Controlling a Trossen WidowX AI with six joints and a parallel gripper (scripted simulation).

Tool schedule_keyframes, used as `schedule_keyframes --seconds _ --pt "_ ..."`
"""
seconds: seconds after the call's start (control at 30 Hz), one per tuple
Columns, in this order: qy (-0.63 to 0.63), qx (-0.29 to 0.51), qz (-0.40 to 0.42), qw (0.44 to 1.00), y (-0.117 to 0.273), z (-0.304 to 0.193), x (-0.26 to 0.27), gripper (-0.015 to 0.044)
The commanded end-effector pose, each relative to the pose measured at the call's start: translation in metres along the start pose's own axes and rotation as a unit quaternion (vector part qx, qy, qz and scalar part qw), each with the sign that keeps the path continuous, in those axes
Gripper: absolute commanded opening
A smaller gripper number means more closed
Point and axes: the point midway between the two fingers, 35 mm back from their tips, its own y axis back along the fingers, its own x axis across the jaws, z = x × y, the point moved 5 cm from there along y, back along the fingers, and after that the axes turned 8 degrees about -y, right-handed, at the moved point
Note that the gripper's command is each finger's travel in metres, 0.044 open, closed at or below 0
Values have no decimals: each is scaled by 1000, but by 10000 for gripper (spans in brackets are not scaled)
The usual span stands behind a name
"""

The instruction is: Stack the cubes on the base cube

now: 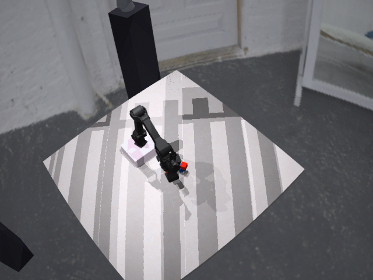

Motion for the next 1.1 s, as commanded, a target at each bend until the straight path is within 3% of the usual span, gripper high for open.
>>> schedule_keyframes --seconds 0.0,0.4,1.07 --pt "3 -1 -7 1000 18 0 -1 105" --pt "-4 -1 -7 1000 39 1 4 105" --pt "-222 0 -4 975 33 46 45 105"
